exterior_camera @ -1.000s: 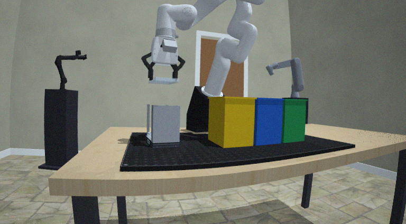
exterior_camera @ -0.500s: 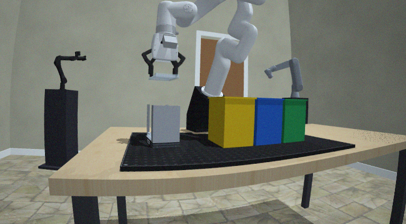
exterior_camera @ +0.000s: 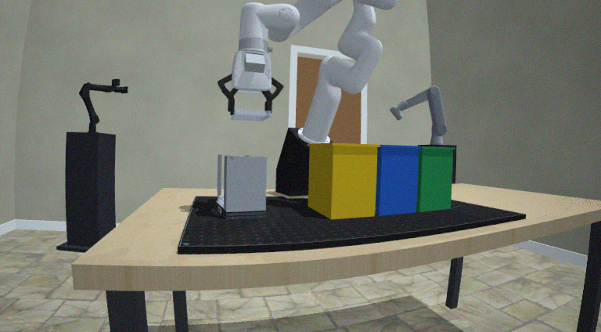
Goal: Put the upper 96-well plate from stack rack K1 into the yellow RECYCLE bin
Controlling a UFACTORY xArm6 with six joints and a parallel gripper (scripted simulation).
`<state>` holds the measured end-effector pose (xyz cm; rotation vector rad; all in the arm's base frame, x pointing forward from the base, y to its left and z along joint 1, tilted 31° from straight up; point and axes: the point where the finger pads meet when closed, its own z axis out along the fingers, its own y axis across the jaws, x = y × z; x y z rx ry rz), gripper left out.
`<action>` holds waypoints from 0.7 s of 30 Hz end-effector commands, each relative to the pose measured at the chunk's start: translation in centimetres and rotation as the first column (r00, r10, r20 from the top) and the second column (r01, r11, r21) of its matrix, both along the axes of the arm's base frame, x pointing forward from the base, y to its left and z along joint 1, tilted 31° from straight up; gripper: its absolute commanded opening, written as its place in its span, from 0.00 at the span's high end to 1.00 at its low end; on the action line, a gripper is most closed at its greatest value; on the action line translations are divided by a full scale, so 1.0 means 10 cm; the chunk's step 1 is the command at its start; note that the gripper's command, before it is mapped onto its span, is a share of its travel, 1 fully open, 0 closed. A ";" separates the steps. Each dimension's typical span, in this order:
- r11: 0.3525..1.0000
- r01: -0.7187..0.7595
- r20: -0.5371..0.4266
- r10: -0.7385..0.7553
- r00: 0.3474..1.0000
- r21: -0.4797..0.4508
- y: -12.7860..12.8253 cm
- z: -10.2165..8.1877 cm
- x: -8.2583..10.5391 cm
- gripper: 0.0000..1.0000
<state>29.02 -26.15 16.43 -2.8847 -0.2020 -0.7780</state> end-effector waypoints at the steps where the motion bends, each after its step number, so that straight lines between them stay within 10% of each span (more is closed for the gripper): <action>1: 1.000 0.016 -0.005 -0.016 1.000 0.001 0.11 0.03 0.00 1.00; 21: 1.000 0.016 -0.004 -0.016 1.000 0.001 0.67 0.08 -0.03 1.00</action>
